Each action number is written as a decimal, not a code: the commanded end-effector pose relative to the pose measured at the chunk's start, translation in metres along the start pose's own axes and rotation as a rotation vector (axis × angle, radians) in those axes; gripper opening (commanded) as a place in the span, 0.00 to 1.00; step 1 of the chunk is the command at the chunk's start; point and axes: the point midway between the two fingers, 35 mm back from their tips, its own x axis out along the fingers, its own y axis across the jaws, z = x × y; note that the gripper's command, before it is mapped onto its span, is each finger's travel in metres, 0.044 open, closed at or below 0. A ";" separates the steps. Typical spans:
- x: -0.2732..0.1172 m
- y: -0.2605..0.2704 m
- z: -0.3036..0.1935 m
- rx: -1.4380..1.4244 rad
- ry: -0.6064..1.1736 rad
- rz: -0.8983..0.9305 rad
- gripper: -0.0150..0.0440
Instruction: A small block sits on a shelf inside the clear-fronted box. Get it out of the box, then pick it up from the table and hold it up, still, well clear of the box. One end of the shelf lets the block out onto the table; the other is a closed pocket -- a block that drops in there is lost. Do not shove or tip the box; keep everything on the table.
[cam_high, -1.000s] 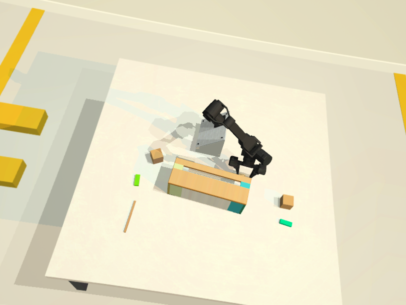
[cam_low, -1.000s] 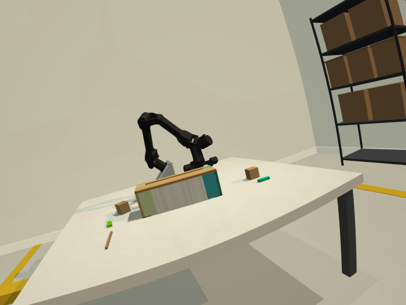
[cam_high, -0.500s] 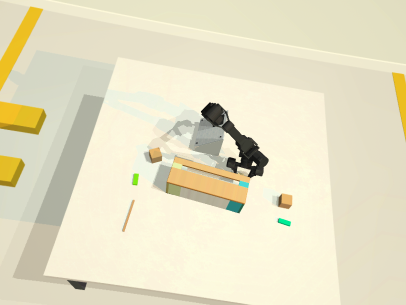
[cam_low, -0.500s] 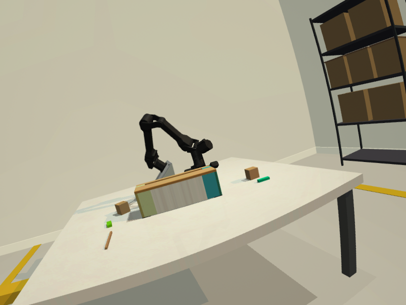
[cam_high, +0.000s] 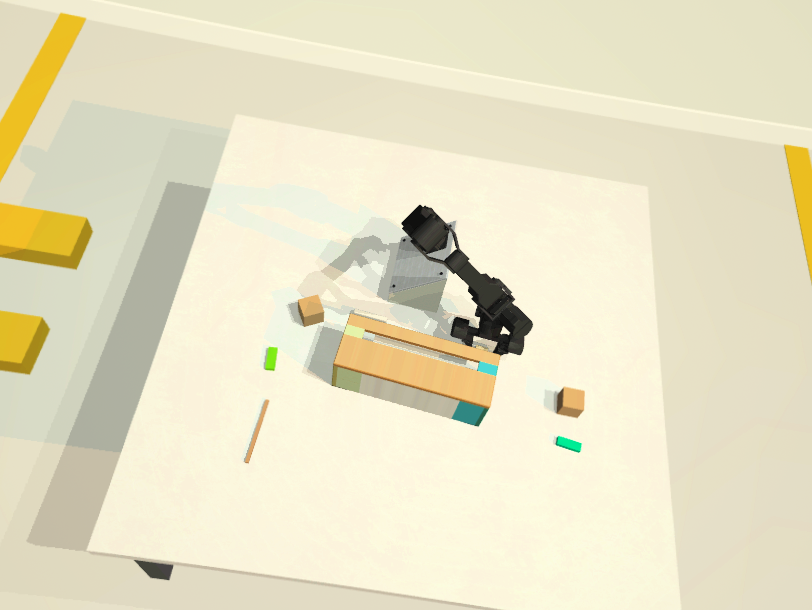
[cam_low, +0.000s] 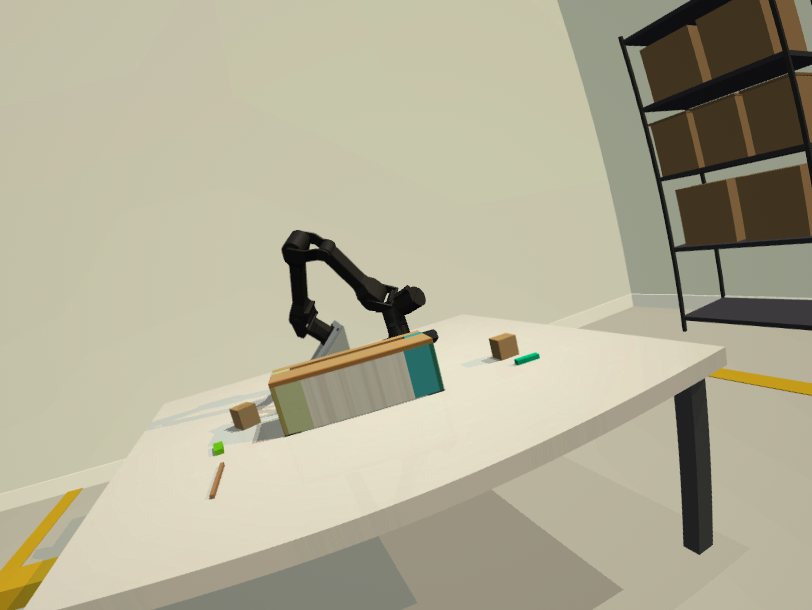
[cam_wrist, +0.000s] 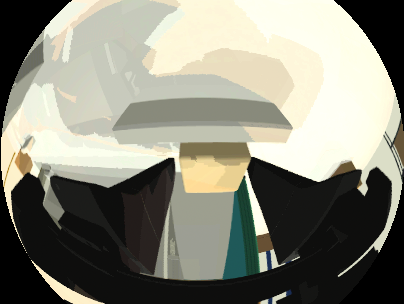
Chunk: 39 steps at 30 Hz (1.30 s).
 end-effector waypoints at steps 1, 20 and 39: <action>0.001 0.001 0.001 -0.005 0.002 0.003 0.56; -0.053 -0.001 -0.023 -0.001 0.000 -0.002 0.25; -0.100 0.009 -0.039 -0.244 0.010 -0.123 0.25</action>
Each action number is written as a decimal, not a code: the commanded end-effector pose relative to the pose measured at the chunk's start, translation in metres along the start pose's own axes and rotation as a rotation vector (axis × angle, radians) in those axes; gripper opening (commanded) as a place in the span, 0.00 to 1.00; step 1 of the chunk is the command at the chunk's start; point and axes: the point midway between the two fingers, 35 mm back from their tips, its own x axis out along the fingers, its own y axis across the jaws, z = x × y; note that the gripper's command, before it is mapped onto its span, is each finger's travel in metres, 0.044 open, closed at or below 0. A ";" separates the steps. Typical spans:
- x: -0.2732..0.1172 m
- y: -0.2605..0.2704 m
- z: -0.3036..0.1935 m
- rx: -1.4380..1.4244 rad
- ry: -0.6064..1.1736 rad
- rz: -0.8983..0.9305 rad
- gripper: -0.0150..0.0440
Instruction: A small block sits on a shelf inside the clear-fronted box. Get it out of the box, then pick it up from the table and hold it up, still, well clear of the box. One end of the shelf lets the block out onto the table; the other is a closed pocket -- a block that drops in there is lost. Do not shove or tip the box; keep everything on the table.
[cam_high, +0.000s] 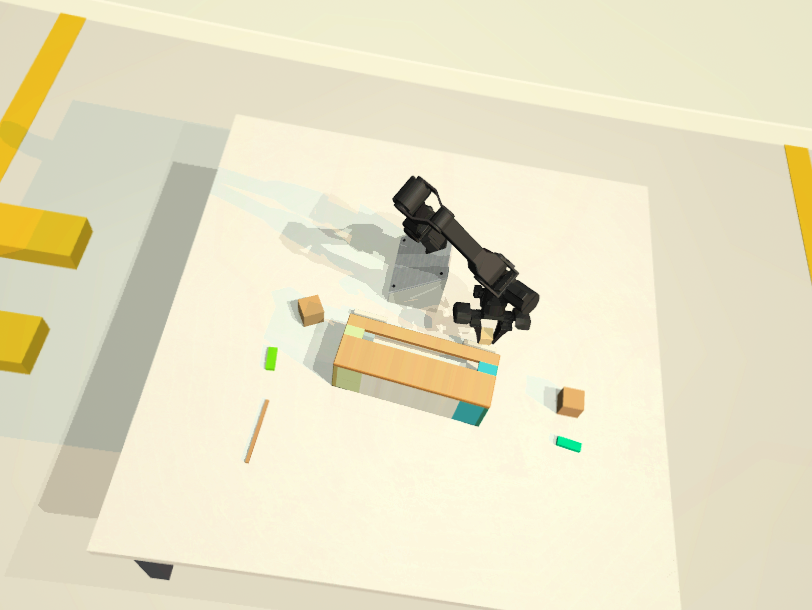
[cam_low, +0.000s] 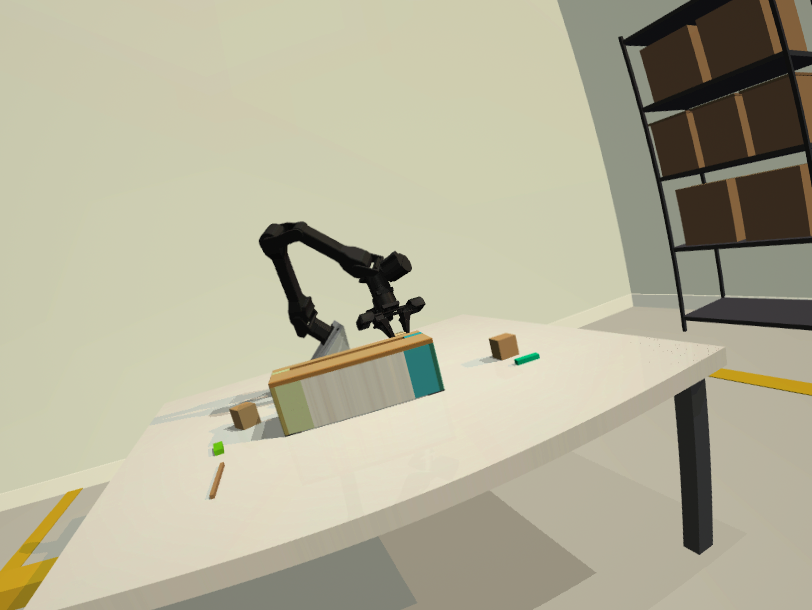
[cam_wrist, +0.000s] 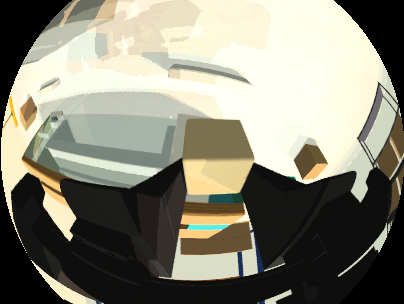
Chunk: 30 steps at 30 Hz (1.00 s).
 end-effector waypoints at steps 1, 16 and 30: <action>-0.017 0.003 -0.004 -0.086 0.013 -0.045 0.25; -0.068 0.016 -0.006 -0.391 0.072 -0.186 0.25; -0.072 0.017 -0.005 -0.422 0.081 -0.200 0.25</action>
